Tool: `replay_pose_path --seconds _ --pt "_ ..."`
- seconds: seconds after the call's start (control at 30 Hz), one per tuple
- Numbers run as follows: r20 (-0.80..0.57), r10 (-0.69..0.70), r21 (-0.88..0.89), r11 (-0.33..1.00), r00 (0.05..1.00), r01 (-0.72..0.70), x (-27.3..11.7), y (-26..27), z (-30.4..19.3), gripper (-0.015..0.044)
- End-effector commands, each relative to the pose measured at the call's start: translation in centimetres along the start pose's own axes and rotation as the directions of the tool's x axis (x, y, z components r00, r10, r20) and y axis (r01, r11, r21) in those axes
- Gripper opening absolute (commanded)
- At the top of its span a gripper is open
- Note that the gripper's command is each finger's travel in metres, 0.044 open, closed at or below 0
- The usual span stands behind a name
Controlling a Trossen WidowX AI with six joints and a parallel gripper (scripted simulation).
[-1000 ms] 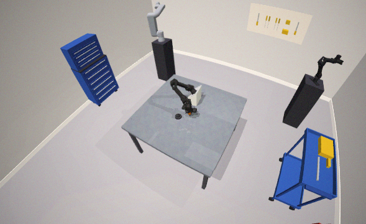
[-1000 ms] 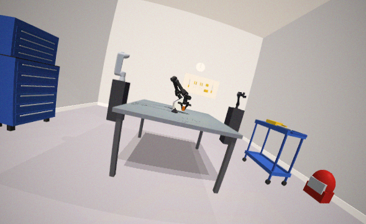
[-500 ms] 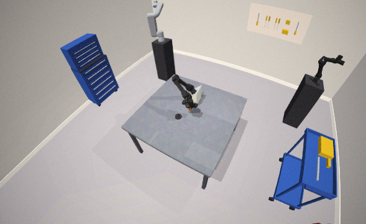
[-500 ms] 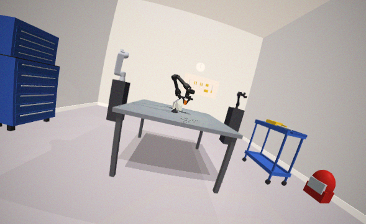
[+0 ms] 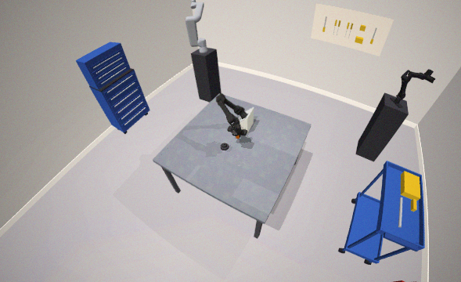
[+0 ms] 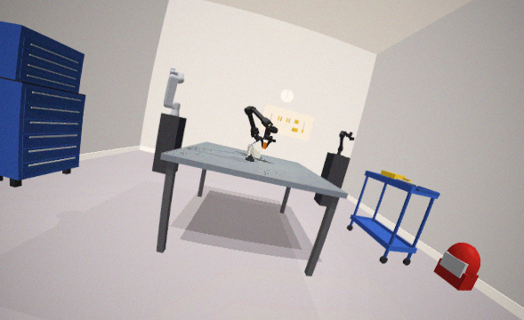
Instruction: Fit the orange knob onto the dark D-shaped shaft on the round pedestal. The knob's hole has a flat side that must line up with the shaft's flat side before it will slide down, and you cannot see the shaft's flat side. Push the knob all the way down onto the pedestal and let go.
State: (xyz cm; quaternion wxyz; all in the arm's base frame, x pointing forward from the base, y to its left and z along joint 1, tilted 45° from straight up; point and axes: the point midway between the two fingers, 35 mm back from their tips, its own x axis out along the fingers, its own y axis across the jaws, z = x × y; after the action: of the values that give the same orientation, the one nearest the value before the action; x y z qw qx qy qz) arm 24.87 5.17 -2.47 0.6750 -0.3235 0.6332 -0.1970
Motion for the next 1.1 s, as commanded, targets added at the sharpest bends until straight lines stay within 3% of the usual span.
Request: replay_pose_path --seconds 0.0,1.07 --pt "0.012 0.004 0.005 1.0 1.0 -0.004 0.0 -0.7 1.0 0.0" --pt "0.018 0.004 0.007 1.0 1.0 -0.004 2.7 -7.8 5.6 0.0"
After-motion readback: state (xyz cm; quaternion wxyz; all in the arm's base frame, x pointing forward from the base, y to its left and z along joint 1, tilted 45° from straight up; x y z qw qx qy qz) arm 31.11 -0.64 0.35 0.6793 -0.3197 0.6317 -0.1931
